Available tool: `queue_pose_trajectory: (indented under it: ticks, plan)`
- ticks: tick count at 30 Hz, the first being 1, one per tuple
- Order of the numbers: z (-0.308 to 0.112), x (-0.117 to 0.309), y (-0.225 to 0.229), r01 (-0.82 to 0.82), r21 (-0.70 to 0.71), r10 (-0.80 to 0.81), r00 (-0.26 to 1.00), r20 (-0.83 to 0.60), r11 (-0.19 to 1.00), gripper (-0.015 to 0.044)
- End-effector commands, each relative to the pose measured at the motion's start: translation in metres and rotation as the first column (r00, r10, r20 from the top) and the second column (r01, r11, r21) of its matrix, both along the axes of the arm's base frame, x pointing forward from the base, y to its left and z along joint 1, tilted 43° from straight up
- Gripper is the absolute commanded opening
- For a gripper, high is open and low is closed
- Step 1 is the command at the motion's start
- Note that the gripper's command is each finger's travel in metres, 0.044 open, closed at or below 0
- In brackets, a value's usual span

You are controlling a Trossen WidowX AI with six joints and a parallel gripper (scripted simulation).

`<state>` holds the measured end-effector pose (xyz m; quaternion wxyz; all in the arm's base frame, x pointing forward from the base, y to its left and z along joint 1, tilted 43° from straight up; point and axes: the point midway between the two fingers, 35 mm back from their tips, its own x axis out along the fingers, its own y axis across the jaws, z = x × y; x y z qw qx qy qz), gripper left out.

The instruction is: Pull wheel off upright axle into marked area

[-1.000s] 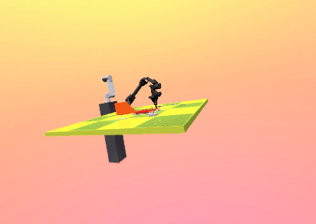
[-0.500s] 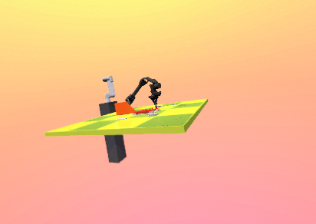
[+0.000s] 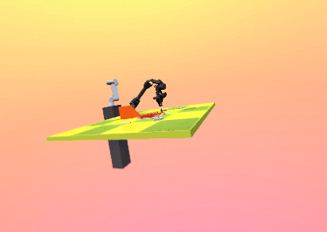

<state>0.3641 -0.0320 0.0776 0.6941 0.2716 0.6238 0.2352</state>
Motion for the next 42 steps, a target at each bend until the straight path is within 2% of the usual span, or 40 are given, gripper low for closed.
queue_pose_trajectory:
  ticks: [1,4,27,42]
  plan:
    - [0.011,-0.002,-0.01,0.0,-0.005,0.0,1.0,0.002,1.0,0.0]
    - [0.008,-0.001,-0.003,0.004,-0.002,-0.004,1.0,0.004,1.0,0.0]
    - [0.071,-0.064,0.067,0.0,0.0,0.0,1.0,-0.001,1.0,0.0]
    - [0.057,-0.064,0.082,0.0,0.001,0.0,1.0,-0.001,1.0,0.0]
